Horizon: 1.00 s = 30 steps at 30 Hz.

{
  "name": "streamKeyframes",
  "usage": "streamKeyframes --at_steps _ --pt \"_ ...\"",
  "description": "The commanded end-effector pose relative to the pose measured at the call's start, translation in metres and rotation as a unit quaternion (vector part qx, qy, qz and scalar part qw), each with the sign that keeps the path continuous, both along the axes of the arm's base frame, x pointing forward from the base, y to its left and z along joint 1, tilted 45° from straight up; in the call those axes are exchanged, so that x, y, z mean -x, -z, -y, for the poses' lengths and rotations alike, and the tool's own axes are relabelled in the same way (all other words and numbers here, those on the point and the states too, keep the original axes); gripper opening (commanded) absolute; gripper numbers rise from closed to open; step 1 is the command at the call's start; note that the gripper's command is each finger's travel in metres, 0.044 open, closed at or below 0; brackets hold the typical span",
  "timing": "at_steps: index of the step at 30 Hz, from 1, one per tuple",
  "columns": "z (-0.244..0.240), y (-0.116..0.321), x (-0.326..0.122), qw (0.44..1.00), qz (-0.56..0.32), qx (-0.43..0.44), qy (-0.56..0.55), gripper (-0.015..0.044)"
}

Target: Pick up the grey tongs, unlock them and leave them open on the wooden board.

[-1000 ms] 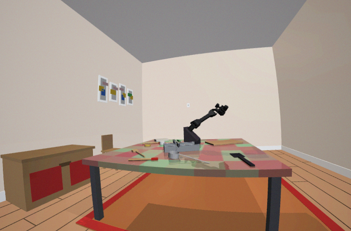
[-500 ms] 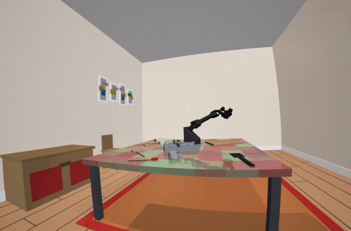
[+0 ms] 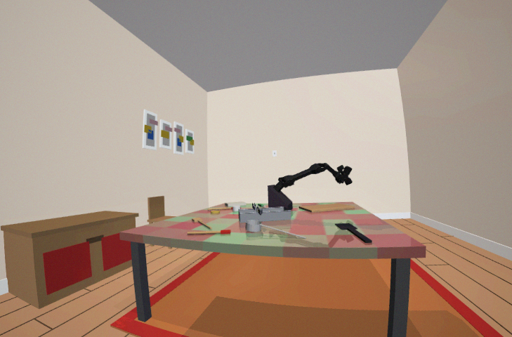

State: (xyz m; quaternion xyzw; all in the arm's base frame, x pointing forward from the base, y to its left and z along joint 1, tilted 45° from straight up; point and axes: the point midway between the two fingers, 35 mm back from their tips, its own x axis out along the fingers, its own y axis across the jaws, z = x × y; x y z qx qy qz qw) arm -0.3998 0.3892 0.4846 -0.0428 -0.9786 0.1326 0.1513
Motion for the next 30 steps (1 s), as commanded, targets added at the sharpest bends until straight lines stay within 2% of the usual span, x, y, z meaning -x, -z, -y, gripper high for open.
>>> streamKeyframes --at_steps 1,17,21,30 --pt "-0.026 0.003 -0.027 0.999 0.0 0.043 0.031 0.044" --pt "-0.127 0.01 -0.207 0.949 -0.061 0.232 0.205 0.044" --pt "-0.134 0.004 -0.264 0.93 -0.085 0.256 0.251 0.044" --pt "-0.142 0.026 -0.397 0.861 -0.137 0.339 0.354 0.044"
